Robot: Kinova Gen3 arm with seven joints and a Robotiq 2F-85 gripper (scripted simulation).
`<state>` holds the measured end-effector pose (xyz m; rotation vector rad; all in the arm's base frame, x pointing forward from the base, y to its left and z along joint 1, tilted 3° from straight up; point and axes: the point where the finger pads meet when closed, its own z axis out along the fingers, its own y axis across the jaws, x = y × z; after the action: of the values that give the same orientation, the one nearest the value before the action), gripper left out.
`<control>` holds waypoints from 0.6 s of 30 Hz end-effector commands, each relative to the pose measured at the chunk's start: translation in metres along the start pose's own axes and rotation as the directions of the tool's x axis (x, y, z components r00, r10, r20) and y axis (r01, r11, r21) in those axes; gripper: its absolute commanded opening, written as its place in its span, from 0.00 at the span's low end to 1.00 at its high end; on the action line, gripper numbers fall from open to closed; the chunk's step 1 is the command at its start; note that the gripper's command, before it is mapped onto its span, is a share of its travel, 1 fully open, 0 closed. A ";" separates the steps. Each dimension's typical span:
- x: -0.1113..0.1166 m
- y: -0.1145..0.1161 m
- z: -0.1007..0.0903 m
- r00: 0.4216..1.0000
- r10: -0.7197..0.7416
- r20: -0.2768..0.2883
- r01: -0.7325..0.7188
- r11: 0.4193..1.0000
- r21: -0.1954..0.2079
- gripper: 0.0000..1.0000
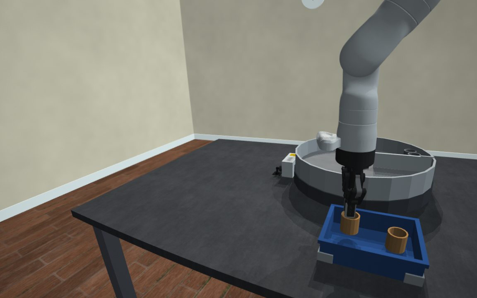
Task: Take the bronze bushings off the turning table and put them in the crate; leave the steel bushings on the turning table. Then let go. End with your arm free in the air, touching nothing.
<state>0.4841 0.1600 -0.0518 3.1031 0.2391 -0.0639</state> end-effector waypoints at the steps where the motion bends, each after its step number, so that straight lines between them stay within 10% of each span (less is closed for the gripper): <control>1: 0.001 0.000 -0.001 1.000 0.000 -0.002 0.000 1.000 0.001 0.00; 18: 0.001 0.000 0.008 1.000 0.000 -0.002 0.000 1.000 0.000 0.00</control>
<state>0.4837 0.1597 -0.0604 3.1030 0.2390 -0.0641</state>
